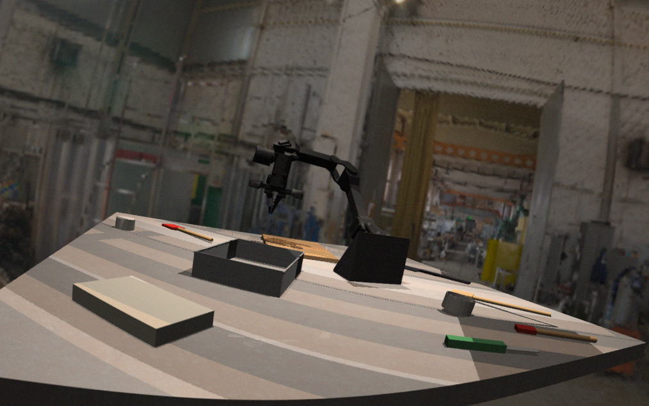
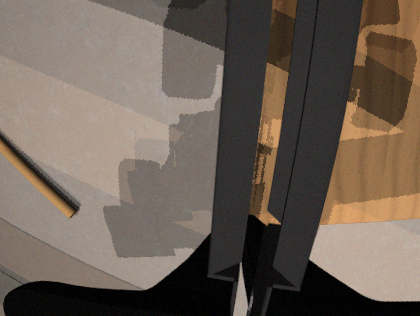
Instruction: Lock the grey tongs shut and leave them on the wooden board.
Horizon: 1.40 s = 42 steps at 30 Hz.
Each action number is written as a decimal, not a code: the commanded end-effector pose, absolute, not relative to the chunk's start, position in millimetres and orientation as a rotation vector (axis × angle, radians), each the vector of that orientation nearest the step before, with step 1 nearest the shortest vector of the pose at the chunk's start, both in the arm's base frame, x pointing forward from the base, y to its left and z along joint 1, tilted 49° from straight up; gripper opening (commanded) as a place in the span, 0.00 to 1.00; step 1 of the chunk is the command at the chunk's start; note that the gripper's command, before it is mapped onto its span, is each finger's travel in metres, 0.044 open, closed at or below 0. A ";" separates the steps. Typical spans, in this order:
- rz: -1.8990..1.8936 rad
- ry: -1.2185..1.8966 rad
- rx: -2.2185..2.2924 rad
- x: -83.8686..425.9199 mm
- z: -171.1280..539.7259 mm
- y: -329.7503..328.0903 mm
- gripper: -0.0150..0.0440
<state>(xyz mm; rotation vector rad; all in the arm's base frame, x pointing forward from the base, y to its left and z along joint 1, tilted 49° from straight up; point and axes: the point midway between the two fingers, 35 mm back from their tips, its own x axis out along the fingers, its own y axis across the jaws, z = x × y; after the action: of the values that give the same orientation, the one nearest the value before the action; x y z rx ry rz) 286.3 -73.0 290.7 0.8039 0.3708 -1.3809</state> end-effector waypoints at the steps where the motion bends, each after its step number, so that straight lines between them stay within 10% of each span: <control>1: -1.359 0.421 0.727 274.7 298.5 -82.4 0.00; 42: -1.127 0.840 0.000 153.7 354.6 -139.9 0.00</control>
<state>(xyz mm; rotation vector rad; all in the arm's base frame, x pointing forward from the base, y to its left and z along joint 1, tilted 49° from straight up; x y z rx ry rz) 155.2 -139.7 355.2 0.0116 0.8245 -1.1357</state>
